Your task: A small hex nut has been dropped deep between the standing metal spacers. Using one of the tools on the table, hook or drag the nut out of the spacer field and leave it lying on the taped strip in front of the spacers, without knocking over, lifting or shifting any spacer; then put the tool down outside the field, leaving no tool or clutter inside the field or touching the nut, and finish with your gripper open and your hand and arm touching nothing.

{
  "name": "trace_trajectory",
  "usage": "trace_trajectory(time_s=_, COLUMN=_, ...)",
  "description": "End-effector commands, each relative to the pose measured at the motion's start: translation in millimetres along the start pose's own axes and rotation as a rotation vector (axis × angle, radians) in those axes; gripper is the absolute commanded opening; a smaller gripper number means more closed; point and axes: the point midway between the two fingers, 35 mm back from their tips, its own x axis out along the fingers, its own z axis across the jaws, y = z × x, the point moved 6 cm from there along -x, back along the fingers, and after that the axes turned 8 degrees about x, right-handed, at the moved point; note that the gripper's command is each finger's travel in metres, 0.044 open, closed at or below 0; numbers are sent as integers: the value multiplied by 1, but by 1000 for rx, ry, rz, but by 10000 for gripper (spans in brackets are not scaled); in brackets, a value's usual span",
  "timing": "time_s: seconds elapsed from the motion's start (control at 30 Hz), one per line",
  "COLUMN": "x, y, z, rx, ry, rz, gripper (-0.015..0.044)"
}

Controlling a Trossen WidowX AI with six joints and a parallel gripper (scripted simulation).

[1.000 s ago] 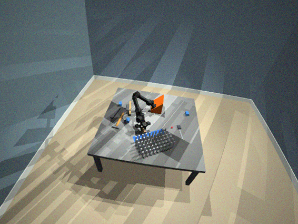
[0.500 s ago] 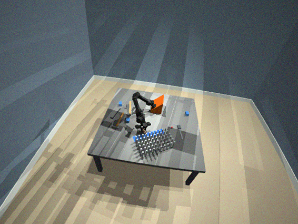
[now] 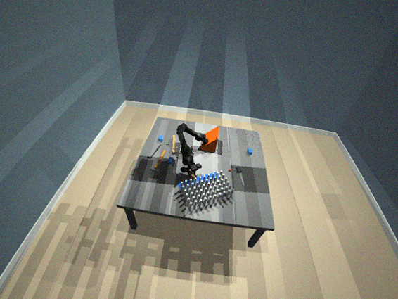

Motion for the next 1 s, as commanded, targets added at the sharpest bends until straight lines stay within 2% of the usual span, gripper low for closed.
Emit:
trace_trajectory(time_s=0.0, x=5, y=2, z=-1, rx=0, ry=1, rz=2, gripper=0)
trace_trajectory(time_s=0.97, x=11, y=12, z=3, rx=-4, ry=0, rz=3, gripper=0)
